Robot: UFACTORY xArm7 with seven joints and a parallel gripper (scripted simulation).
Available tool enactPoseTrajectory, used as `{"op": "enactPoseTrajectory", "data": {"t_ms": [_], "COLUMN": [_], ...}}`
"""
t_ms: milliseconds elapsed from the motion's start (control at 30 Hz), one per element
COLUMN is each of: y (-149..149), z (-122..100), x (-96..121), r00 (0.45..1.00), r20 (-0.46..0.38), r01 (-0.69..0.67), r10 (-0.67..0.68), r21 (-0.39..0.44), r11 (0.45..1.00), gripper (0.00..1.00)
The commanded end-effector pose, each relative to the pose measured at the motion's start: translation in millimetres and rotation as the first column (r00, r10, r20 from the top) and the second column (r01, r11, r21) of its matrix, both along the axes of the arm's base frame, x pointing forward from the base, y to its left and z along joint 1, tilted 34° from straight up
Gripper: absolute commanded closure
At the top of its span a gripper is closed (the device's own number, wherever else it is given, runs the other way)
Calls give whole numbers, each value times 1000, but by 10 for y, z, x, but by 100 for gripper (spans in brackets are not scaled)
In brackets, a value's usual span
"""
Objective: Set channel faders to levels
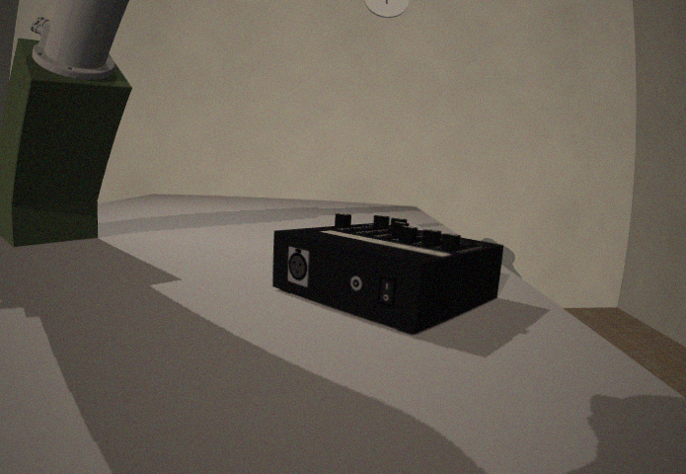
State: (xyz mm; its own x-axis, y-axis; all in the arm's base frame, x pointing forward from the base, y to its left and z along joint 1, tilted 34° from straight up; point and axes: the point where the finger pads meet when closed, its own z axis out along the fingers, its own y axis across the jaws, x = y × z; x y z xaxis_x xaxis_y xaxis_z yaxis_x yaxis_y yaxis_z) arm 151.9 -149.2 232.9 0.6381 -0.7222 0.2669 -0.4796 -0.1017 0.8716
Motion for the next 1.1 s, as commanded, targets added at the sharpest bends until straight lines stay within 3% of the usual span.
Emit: {"op": "enactPoseTrajectory", "data": {"t_ms": [0, 100, 200, 267, 333, 433, 467, 500, 533, 567, 633, 667, 767, 833, 933, 1000, 1033, 1067], "y": [-82, -108, -108, -104, -104, -67, -67, -38, -38, -4, -4, 33, 33, 108, 144, 203, 203, 227], "z": [-205, -362, -362, -508, -508, -621, -621, -660, -660, -686, -686, -700, -700, -696, -683, -644, -644, -624], "x": [292, 560, 560, 870, 870, 1199, 1199, 1362, 1362, 1518, 1518, 1666, 1666, 1925, 2034, 2207, 2207, 2272], "r00": [992, 971, 971, 930, 930, 867, 867, 827, 827, 784, 784, 738, 738, 643, 597, 516, 516, 483], "r20": [58, 119, 119, 197, 197, 287, 287, 333, 333, 379, 379, 422, 422, 498, 529, 577, 577, 594], "r01": [-116, -227, -227, -354, -354, -487, -487, -550, -550, -610, -610, -666, -666, -758, -795, -850, -850, -870], "r10": [111, 207, 207, 310, 310, 408, 408, 452, 452, 492, 492, 527, 527, 582, 603, 633, 633, 643], "r21": [107, 189, 189, 260, 260, 308, 308, 321, 321, 327, 327, 326, 326, 306, 291, 256, 256, 240], "r11": [987, 955, 955, 898, 898, 817, 817, 771, 771, 722, 722, 672, 672, 576, 533, 460, 460, 431], "gripper": [0, 0, 0, 0, 0, 0, 0, 0, 0, 0, 0, 0, 0, 0, 0, 0, 0, 0]}}
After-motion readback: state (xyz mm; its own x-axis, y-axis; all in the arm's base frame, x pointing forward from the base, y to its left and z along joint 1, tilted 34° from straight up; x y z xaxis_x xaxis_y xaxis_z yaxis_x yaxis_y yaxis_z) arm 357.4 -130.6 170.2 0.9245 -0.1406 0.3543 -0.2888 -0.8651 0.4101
